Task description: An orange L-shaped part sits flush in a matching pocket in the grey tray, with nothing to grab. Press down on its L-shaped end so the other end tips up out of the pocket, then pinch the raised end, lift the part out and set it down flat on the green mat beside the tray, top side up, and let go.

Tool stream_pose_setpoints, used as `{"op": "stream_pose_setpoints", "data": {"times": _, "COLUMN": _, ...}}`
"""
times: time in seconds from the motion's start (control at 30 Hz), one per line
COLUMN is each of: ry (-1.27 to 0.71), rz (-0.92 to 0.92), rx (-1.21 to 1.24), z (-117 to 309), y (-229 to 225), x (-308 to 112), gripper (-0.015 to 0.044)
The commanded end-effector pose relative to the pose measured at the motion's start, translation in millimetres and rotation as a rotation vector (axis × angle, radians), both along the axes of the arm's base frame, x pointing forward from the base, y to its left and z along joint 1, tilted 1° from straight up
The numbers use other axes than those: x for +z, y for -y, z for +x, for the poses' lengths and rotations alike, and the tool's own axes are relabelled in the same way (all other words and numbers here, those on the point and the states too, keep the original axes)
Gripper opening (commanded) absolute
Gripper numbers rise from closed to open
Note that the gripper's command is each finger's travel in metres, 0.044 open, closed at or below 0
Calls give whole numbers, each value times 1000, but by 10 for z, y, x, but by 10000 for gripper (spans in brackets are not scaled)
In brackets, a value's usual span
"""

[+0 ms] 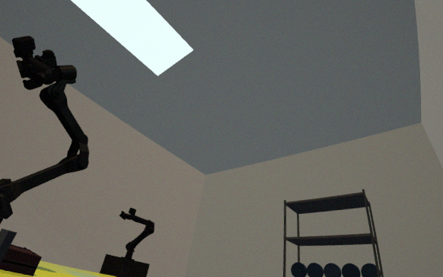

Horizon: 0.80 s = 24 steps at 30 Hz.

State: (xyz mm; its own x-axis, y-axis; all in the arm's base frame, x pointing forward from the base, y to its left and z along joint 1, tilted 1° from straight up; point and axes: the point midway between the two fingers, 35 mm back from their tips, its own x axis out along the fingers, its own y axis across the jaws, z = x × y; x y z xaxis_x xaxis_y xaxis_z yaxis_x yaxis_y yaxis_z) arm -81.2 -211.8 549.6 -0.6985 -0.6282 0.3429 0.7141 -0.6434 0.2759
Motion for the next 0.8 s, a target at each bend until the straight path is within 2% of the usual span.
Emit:
{"op": "stream_pose_setpoints", "data": {"times": 0.0, "ry": -73, "rz": 146, "rx": 244, "z": 556, "y": 512, "x": -259, "gripper": 180}}
{"op": "stream_pose_setpoints", "data": {"times": 0.2, "ry": -175, "rz": 372, "rx": 647, "z": 1643, "y": 921, "x": -831, "gripper": 180}}
{"op": "stream_pose_setpoints", "data": {"times": 0.37, "ry": -257, "rz": 599, "rx": 932, "z": 2490, "y": 901, "x": -1452, "gripper": 180}}
{"op": "stream_pose_setpoints", "data": {"times": 0.57, "ry": -349, "rz": 910, "rx": 1245, "z": 3351, "y": 451, "x": -2281, "gripper": 180}}
{"op": "stream_pose_setpoints", "data": {"times": 0.77, "ry": -448, "rz": 1291, "rx": 1486, "z": 3843, "y": -399, "x": -3113, "gripper": 180}}
